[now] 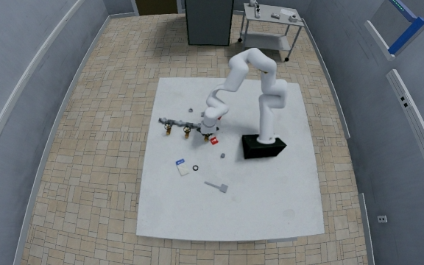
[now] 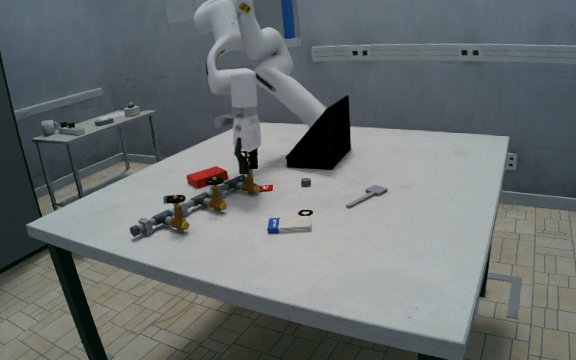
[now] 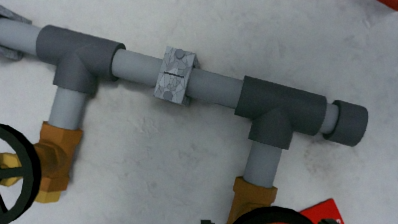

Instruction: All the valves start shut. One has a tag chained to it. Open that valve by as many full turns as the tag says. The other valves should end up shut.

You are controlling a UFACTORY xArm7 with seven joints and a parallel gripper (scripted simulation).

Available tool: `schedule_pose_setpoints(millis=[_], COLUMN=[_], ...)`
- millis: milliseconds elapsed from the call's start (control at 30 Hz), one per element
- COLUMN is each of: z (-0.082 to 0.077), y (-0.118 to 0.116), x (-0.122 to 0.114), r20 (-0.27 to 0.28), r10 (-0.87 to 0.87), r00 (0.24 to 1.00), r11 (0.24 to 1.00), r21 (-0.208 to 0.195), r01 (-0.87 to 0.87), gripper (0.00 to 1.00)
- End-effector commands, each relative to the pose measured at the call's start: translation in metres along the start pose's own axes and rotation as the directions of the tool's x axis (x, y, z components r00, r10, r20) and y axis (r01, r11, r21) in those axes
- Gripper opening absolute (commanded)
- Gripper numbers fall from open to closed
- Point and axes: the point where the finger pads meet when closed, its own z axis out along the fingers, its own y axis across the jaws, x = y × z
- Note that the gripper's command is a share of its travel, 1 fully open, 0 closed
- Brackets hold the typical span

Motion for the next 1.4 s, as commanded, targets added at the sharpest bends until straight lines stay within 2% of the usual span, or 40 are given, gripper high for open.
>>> schedule_pose_setpoints(millis=[0, 233, 400, 467, 600, 767, 967, 1033, 1067, 1167, 1367], z=[-0.0012, -0.0012, -0.0012, -0.0012, -0.0012, -0.0013, -0.0013, -0.0013, -0.0013, -0.0013, -0.0013], y=[-0.0016, -0.0016, -0.0016, -0.0016, -0.0016, -0.0016, -0.0016, -0.0016, -0.0016, -0.0016, -0.0016], x=[-0.0009, -0.0009, -0.0009, -0.0009, -0.001, -0.001, -0.001, -0.001, -0.001, -0.001, -0.001], r20=[0.002, 0.001, 0.0, 0.0, -0.001, -0.002, -0.006, -0.006, -0.004, -0.005, -0.009], r10=[-0.041, -0.227, -0.426, -0.426, -0.606, -0.816, -0.972, -0.972, -0.989, -0.998, -0.918], r00=[0.999, 0.974, 0.905, 0.905, 0.796, 0.578, 0.236, 0.236, 0.147, -0.056, -0.397], r11=[0.999, 0.974, 0.905, 0.905, 0.796, 0.578, 0.236, 0.236, 0.147, -0.056, -0.397], r21=[0.004, 0.005, 0.005, 0.005, 0.004, 0.004, 0.003, 0.003, 0.003, 0.002, -0.003], r01=[0.041, 0.227, 0.426, 0.426, 0.606, 0.816, 0.972, 0.972, 0.989, 0.998, 0.918], gripper=[0.0, 0.0, 0.0, 0.0, 0.0, 0.0, 0.0, 0.0, 0.0, 0.0, 0.0])
